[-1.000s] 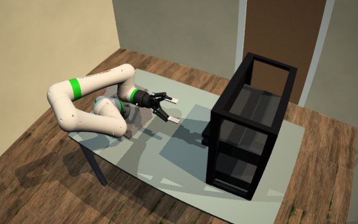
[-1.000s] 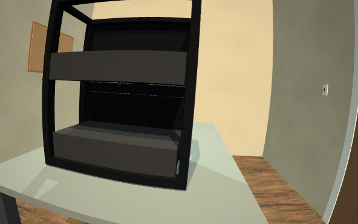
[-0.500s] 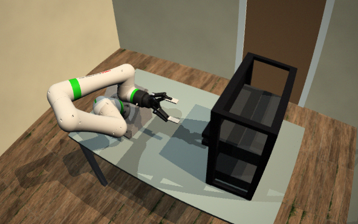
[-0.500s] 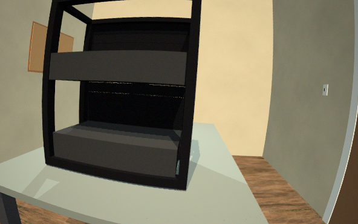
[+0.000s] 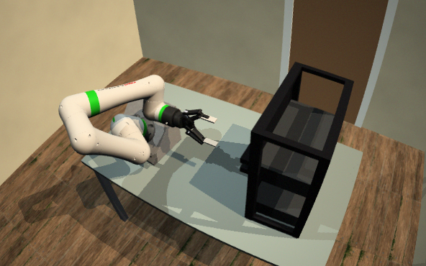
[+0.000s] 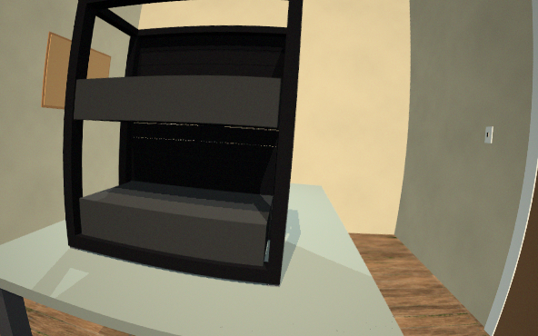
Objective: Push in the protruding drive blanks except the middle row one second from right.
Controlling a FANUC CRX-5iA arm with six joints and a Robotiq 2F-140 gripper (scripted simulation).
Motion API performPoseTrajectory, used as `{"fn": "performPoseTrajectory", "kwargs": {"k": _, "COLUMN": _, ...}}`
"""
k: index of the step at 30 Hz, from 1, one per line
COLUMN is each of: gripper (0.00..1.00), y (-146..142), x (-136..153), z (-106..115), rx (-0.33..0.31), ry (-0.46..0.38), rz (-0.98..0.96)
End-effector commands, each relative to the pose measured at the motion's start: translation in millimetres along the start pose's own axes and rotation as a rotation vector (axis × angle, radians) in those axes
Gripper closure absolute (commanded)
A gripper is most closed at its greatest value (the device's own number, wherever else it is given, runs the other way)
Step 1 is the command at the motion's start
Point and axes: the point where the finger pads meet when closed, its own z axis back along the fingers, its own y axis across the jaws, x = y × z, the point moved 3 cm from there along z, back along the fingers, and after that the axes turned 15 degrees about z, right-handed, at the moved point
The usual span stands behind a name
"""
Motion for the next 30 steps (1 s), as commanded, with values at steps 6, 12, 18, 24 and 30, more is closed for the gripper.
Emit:
{"fn": "performPoseTrajectory", "kwargs": {"k": 6, "gripper": 0.0, "y": -9, "x": 8, "z": -25, "rx": -0.002, "ry": 0.0, "rz": -0.001}}
{"fn": "performPoseTrajectory", "kwargs": {"k": 12, "gripper": 0.0, "y": -19, "x": 18, "z": -58, "rx": -0.002, "ry": 0.0, "rz": -0.001}}
{"fn": "performPoseTrajectory", "kwargs": {"k": 18, "gripper": 0.0, "y": -27, "x": 26, "z": -81, "rx": -0.002, "ry": 0.0, "rz": -0.001}}
{"fn": "performPoseTrajectory", "kwargs": {"k": 24, "gripper": 0.0, "y": -36, "x": 35, "z": -109, "rx": -0.002, "ry": 0.0, "rz": -0.001}}
{"fn": "performPoseTrajectory", "kwargs": {"k": 30, "gripper": 0.0, "y": -40, "x": 39, "z": -123, "rx": -0.002, "ry": 0.0, "rz": -0.001}}
